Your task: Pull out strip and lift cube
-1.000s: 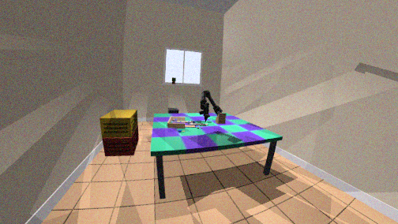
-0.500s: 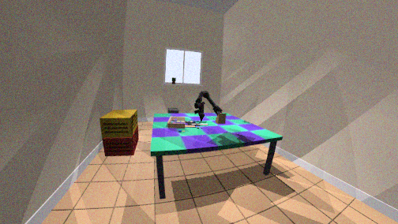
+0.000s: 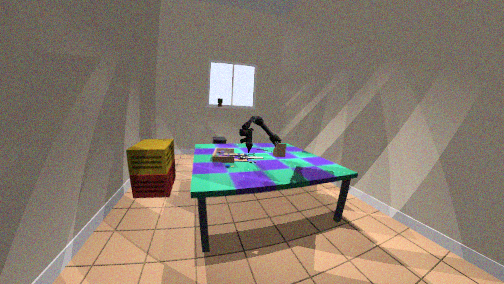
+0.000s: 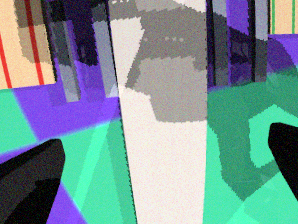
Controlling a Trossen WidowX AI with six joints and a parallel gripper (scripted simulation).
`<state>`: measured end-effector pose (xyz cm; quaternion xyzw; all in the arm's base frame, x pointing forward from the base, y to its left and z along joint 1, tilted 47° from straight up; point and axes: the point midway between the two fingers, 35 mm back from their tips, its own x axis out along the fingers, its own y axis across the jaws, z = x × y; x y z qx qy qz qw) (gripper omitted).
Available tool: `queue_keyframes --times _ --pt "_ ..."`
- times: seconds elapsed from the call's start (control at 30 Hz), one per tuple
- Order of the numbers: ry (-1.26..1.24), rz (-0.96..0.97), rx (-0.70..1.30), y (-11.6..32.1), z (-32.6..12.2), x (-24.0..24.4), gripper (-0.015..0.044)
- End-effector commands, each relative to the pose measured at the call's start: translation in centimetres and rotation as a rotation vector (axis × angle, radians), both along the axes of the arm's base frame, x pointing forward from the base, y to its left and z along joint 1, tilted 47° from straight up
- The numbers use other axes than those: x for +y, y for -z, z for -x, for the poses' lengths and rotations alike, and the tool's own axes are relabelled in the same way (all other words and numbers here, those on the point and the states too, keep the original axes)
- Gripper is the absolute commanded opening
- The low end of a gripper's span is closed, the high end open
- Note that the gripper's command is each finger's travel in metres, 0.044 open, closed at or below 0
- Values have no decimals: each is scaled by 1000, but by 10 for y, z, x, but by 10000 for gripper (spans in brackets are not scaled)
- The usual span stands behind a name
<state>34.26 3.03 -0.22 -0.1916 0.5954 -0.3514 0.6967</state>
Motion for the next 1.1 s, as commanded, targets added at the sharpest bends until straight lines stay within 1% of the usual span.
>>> queue_keyframes --times 0.0,0.63,0.87,1.07 --pt "-4 7 4 -4 -14 -2 440" --pt "-4 8 1 -24 -83 -10 440" --pt "-4 8 1 -18 -84 -16 256" --pt "-4 8 0 -11 -85 -23 250"
